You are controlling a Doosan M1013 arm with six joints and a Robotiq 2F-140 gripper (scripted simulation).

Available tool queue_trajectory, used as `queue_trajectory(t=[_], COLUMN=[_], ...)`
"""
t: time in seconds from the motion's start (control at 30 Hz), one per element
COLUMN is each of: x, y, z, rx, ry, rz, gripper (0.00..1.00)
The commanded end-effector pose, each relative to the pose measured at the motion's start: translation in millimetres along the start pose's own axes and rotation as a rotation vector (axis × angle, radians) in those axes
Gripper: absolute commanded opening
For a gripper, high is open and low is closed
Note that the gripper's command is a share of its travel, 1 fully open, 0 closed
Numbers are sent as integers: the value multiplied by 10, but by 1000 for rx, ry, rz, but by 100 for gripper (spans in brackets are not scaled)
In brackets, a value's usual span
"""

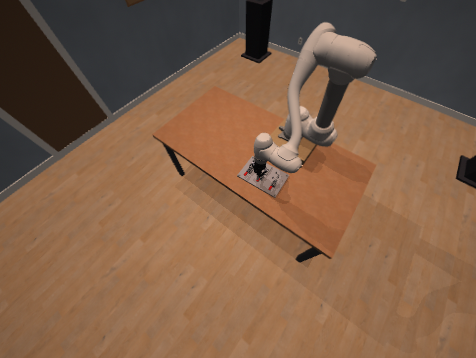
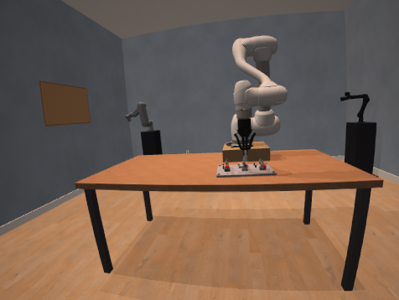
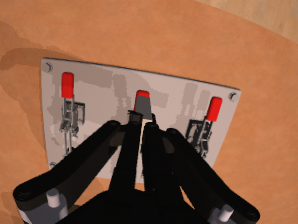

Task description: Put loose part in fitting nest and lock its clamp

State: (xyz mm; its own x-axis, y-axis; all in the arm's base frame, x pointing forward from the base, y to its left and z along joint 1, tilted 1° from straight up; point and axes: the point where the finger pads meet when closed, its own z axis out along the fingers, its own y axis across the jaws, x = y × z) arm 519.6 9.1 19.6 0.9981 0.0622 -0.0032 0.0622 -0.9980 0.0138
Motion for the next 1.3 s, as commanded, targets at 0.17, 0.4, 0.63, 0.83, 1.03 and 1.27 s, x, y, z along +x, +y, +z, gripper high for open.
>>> queue_trajectory(t=[0.17, 0.4, 0.63, 0.83, 1.03, 1.27], x=[0, 0, 0, 0, 0, 0], y=[0, 0, 0, -1, -1, -1], z=[-1, -1, 18, 69, 133, 138], rx=[0, 0, 0, 0, 0, 0], ry=[0, 0, 0, 0, 0, 0], rz=[0, 0, 0, 0, 0, 0], gripper=[10, 10, 10, 10, 10, 10])
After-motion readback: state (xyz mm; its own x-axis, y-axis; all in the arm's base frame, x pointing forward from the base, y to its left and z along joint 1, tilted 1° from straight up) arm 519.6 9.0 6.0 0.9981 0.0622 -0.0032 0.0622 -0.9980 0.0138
